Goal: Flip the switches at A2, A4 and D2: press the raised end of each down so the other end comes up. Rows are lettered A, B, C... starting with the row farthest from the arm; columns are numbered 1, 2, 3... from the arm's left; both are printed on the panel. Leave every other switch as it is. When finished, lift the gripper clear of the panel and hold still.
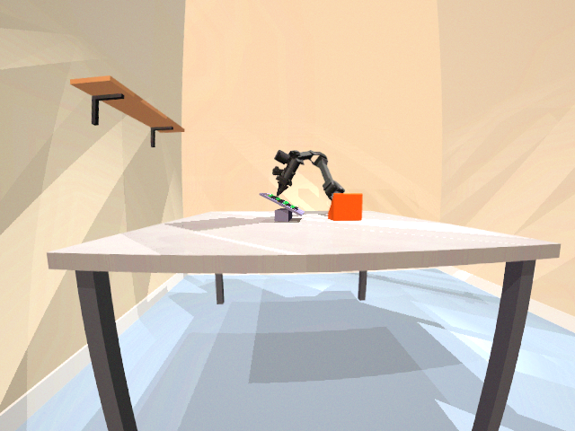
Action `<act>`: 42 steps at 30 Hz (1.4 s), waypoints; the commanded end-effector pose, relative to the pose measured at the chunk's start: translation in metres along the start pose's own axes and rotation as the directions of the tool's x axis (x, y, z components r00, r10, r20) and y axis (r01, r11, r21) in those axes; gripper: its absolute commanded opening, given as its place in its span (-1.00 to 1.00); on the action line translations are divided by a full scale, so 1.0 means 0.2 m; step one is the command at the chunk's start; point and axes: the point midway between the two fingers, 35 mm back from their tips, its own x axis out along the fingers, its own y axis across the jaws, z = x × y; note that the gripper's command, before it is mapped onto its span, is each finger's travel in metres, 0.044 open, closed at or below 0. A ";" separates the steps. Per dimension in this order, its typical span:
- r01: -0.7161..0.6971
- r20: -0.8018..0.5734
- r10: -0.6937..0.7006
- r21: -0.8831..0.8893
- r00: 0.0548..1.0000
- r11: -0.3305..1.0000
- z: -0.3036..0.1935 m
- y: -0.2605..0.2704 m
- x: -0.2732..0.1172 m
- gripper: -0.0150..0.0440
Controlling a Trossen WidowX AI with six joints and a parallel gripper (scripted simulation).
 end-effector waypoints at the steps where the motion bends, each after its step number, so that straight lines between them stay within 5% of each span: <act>1: -0.003 -0.001 0.003 -0.002 1.000 1.000 0.00 0.00 0.00 -0.49; 42: -0.003 -0.001 0.003 -0.002 1.000 1.000 0.00 0.00 0.03 -0.49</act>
